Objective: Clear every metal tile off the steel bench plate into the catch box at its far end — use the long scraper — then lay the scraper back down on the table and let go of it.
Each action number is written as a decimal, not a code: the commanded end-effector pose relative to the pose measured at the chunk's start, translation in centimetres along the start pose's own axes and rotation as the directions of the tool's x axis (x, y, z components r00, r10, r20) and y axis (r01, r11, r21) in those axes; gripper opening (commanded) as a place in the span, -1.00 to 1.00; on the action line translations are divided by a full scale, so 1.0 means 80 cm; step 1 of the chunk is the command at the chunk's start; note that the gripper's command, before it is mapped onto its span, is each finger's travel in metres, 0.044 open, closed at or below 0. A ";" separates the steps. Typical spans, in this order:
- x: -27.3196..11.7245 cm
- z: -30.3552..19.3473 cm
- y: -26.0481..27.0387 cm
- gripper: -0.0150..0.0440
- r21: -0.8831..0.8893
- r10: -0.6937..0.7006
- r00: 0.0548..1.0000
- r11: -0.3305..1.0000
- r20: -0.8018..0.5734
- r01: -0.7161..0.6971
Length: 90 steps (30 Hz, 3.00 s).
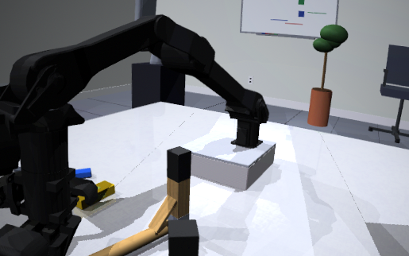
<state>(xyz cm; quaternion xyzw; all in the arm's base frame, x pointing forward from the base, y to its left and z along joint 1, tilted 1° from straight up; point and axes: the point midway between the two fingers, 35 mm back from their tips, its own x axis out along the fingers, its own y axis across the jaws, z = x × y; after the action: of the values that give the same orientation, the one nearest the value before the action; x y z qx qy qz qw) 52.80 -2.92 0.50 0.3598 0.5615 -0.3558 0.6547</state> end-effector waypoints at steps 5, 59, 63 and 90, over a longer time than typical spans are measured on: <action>0.001 -0.003 0.002 -0.49 -0.139 0.004 1.000 0.990 -0.004 -0.004; 0.001 -0.014 0.011 -0.49 -0.824 0.014 1.000 0.566 -0.009 -0.015; 0.001 -0.015 0.011 -0.49 -0.857 0.015 1.000 0.515 -0.009 -0.015; -0.018 -0.014 0.013 -0.49 -0.963 0.029 1.000 0.268 0.001 -0.006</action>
<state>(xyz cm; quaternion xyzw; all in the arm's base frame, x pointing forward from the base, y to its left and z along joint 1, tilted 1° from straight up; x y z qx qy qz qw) 53.10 -1.34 0.82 -0.1095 0.6555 0.0637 0.7445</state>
